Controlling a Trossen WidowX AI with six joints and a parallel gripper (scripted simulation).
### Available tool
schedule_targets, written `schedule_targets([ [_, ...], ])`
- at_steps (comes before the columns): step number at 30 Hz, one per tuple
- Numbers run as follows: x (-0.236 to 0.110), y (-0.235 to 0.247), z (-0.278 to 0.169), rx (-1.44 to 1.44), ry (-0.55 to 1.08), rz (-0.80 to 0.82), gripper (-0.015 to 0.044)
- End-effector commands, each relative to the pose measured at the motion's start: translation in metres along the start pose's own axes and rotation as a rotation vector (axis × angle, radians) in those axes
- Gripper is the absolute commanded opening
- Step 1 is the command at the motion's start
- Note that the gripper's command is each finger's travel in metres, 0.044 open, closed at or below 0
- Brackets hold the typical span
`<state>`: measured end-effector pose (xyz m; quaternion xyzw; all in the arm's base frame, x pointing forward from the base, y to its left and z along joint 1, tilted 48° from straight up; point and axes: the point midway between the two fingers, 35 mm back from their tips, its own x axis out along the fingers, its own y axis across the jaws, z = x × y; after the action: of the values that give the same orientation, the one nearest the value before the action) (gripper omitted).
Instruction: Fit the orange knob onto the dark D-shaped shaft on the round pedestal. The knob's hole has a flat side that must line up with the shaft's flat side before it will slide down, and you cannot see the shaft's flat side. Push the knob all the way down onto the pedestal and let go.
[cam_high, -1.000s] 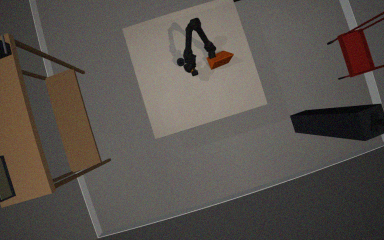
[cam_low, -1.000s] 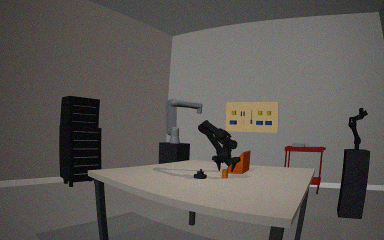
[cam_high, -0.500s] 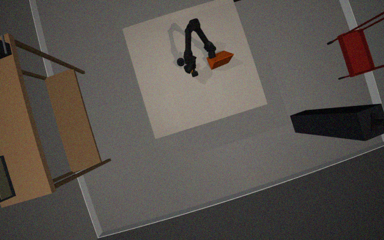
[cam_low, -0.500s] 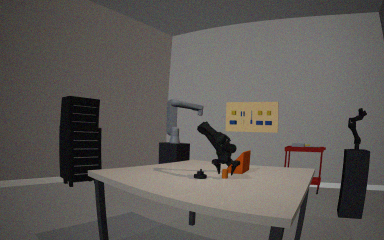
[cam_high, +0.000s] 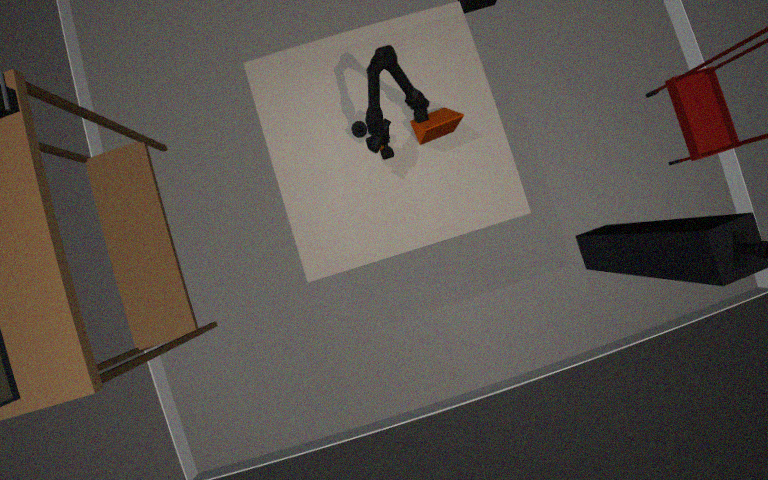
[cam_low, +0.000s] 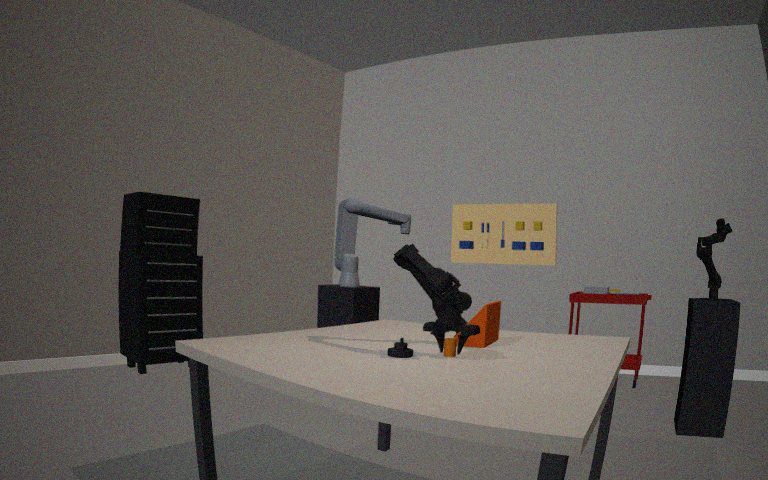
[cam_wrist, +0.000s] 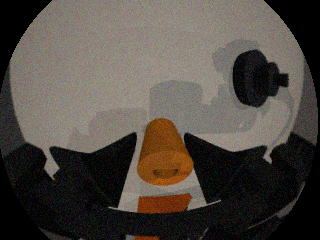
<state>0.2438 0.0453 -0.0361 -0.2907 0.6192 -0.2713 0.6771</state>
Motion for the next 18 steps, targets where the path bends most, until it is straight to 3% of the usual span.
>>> schedule_targets([
  [1,0.001,0.000,0.000,-0.003,-0.003,-0.003,0.0177],
  [8,0.001,0.000,0.000,-0.003,-0.003,-0.003,0.0111],
  [12,-0.006,0.001,0.003,-0.003,-0.003,-0.001,0.0006],
  [18,-0.034,0.006,0.010,-0.004,-0.004,0.005,0.0000],
])
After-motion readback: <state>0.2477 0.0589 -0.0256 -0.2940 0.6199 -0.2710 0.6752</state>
